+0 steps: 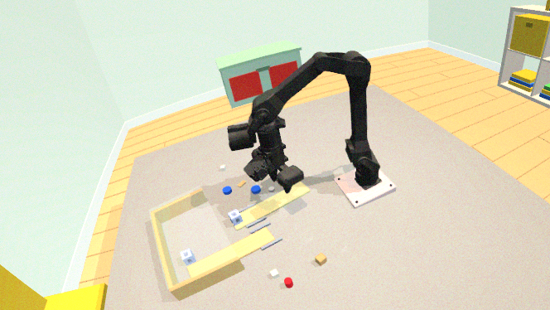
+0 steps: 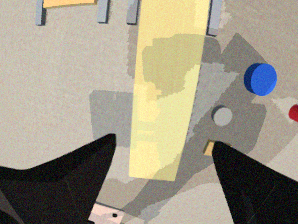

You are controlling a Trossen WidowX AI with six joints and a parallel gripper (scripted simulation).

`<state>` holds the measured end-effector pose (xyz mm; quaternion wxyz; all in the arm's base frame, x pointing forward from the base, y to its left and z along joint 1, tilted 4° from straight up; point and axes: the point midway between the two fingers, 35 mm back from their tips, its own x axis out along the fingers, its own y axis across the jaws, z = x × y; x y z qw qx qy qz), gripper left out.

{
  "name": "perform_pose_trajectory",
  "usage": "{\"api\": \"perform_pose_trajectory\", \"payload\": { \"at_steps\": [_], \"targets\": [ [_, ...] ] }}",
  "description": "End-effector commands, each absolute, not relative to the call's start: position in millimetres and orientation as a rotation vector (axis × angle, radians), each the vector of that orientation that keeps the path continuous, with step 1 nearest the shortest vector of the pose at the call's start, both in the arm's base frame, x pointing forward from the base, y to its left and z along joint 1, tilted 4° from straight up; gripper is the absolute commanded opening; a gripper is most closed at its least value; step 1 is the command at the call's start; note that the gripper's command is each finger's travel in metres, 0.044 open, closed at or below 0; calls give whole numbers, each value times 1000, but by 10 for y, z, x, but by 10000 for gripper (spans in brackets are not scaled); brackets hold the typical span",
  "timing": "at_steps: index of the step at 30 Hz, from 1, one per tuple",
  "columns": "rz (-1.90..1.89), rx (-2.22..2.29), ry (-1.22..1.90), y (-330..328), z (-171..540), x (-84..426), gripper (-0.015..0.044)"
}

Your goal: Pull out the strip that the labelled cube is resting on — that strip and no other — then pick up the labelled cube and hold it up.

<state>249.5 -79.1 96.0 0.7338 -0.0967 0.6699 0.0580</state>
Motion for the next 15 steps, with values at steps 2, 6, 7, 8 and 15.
{"api": "perform_pose_trajectory", "payload": {
  "at_steps": [2, 6, 7, 8, 15],
  "targets": [
    [122, -211, 1473, -760, 1001, 2678, 440],
    [122, -210, 1472, -737, 1031, 2818, 440],
    [122, -210, 1471, -731, 1039, 2854, 440],
    [122, -210, 1471, -726, 1047, 2888, 440],
    [122, -210, 1468, -687, 1103, 3135, 440]
  ]
}}
